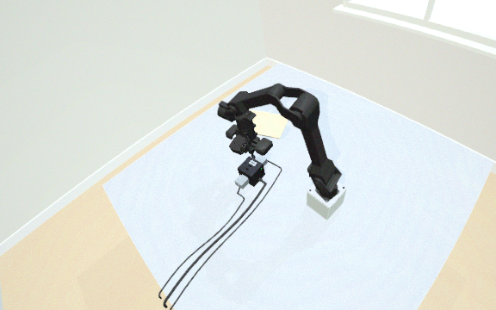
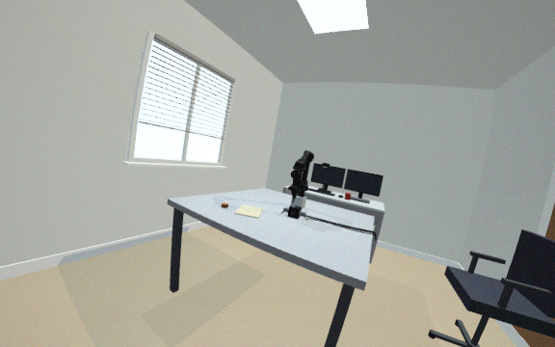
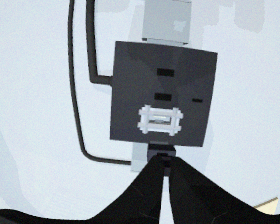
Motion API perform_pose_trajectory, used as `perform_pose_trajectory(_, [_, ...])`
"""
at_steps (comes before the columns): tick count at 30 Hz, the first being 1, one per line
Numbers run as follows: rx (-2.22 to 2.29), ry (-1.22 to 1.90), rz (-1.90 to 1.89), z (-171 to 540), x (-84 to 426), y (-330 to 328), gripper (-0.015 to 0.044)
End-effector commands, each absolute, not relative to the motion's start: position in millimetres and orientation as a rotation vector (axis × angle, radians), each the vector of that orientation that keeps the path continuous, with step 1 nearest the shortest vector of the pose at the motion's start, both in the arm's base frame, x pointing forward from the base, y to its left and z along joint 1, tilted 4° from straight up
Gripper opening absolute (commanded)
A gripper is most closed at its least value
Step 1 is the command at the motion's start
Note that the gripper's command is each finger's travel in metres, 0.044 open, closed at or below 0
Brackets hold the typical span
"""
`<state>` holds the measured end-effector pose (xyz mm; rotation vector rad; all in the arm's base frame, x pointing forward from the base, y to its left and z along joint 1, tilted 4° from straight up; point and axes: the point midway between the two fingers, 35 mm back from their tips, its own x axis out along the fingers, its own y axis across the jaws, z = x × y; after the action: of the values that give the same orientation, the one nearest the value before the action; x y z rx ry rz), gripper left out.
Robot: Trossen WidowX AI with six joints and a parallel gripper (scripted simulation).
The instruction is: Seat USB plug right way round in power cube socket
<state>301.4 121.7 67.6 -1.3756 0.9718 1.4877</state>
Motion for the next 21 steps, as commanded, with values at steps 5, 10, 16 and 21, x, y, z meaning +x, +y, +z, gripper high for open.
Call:
perform_pose_trajectory(5, [-1.363,0.966,1.49,66.3,301.2,123.2,0.0])
perform_pose_trajectory(10, [-1.359,0.965,1.492,65.7,301.1,123.6,0.0])
perform_pose_trajectory(16, [-1.354,0.962,1.494,65.1,301.0,124.1,0.0])
perform_pose_trajectory(21, [-1.35,0.96,1.495,64.5,300.9,124.5,0.0])
